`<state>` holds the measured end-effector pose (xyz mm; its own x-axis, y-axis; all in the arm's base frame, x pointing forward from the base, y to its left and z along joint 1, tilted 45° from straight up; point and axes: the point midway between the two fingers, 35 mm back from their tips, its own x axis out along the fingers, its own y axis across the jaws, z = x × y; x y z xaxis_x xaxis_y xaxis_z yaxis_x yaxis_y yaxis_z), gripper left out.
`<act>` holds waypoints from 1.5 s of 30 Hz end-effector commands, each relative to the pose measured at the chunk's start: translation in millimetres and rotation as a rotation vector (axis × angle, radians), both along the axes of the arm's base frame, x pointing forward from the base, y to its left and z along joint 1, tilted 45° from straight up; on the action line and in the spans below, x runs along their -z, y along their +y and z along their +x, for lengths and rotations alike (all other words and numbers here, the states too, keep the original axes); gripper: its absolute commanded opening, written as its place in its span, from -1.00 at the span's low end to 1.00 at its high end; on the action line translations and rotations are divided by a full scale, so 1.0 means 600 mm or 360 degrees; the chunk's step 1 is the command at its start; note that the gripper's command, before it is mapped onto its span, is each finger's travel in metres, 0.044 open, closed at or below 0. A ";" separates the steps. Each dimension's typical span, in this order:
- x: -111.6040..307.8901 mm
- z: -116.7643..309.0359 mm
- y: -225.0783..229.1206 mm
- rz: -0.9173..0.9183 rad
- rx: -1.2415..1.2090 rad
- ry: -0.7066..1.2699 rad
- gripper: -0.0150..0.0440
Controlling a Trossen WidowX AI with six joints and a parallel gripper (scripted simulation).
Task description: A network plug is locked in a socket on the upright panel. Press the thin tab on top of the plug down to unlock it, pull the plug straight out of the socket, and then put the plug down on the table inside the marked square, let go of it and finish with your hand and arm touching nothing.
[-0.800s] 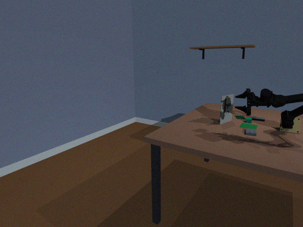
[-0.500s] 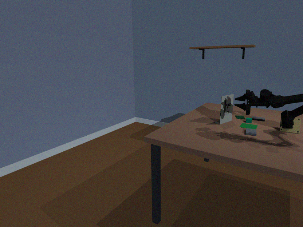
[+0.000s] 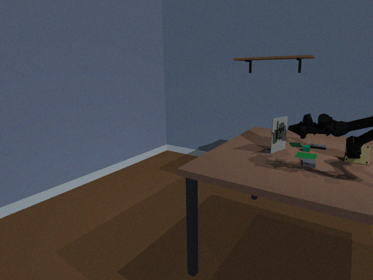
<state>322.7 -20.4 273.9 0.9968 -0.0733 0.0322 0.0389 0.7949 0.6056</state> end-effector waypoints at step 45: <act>0.226 -0.074 -0.077 0.2654 0.0240 -0.0309 0.04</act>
<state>284.8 -65.6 148.9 0.9713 -0.2333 -0.0454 -0.1059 -0.5958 0.7961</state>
